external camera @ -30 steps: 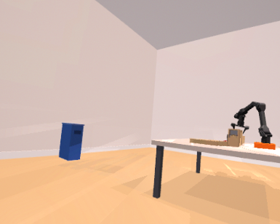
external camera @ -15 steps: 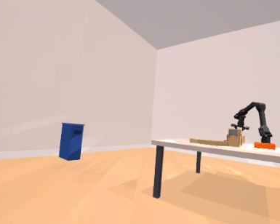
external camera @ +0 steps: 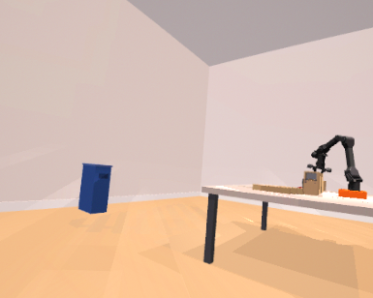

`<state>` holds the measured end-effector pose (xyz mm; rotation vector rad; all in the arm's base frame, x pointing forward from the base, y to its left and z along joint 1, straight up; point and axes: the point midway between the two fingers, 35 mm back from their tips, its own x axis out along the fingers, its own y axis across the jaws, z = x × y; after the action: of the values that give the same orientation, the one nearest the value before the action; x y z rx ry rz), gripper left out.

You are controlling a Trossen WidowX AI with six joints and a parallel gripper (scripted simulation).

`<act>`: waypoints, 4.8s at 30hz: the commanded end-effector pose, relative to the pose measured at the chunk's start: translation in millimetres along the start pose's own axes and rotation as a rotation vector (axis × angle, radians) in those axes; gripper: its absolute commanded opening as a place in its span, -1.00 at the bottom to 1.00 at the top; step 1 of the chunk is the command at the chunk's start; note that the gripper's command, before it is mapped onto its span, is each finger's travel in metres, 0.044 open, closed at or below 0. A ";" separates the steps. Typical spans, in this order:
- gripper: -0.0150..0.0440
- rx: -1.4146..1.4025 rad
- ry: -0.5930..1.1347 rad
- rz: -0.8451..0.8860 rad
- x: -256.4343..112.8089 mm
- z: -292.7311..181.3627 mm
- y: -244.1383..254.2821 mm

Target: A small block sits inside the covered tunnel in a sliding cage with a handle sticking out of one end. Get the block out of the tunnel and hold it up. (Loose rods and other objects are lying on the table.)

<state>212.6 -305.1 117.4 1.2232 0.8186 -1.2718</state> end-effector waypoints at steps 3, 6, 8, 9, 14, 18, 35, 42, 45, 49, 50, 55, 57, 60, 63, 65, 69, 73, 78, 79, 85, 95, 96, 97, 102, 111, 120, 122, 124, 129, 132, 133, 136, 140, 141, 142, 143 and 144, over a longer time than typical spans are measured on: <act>-0.49 -0.002 0.009 -0.008 -0.9 -22.3 -1.1; -0.49 -0.003 0.011 -0.008 -1.7 -32.1 -1.4; -0.49 -0.004 0.012 -0.008 -2.1 -38.6 -1.7; -0.49 -0.004 0.013 -0.008 -2.3 -41.8 -2.0; -0.49 -0.005 0.015 -0.008 -3.1 -55.6 -3.5; -0.22 0.010 -0.007 0.003 -7.3 -41.8 -1.0; 1.00 0.002 0.014 -0.009 -33.5 -29.8 3.4; 1.00 -0.004 0.021 0.002 -34.2 -14.0 3.1; 1.00 -0.004 0.021 0.002 -31.2 -14.5 2.7; 1.00 -0.004 0.021 0.002 -25.0 -15.6 1.8; 1.00 -0.004 0.021 0.002 -23.4 -15.9 1.5; 1.00 -0.004 0.021 0.002 -15.6 -17.4 0.1; 1.00 -0.004 0.021 0.002 -12.5 -18.1 -0.5; 1.00 -0.004 0.021 0.002 -7.8 -19.2 -1.5; 1.00 -0.004 0.021 0.002 -3.2 -20.3 -2.5; 1.00 -0.004 0.021 0.002 -0.2 -21.1 -3.2; 0.82 0.002 0.015 0.003 -3.3 -19.1 -1.8; 0.47 0.002 0.015 0.003 -3.3 -19.1 -1.8; 0.29 0.002 0.015 0.003 -3.3 -19.1 -1.8; 0.26 0.002 0.015 0.003 -3.3 -19.1 -1.8; 0.00 0.002 0.015 0.003 -3.2 -20.6 -1.9; -0.22 0.013 0.011 -0.017 -2.9 -25.2 -8.8; -0.14 0.013 0.011 -0.017 -2.9 -25.2 -8.8; -0.05 0.013 0.011 -0.017 -2.9 -25.2 -8.8; 0.40 0.010 0.013 -0.013 -10.1 -23.6 -7.2; 1.00 -0.004 0.021 0.001 -41.2 -18.4 -2.2; 0.64 0.004 0.019 -0.003 -34.0 -16.8 -0.4; 0.47 0.004 0.019 -0.003 -34.0 -16.8 -0.4; 0.29 0.004 0.019 -0.003 -34.0 -16.8 -0.4; -0.16 0.004 0.019 -0.003 -34.0 -16.8 -0.4; -0.42 0.004 0.019 -0.003 -34.0 -16.8 -0.4; -0.49 0.004 0.019 -0.003 -34.0 -16.8 -0.4; -0.49 0.004 0.019 -0.003 -34.0 -16.8 -0.4; -0.49 0.004 0.019 -0.003 -34.0 -16.8 -0.4; -0.49 0.004 0.019 -0.003 -34.0 -16.8 -0.4; -0.49 0.004 0.019 -0.003 -33.8 -17.3 -0.3; -0.49 0.004 0.019 -0.003 -33.4 -18.3 -0.2; -0.49 0.004 0.019 -0.003 -32.8 -19.8 -0.1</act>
<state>209.3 -280.2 146.0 1.2387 0.8332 -1.2656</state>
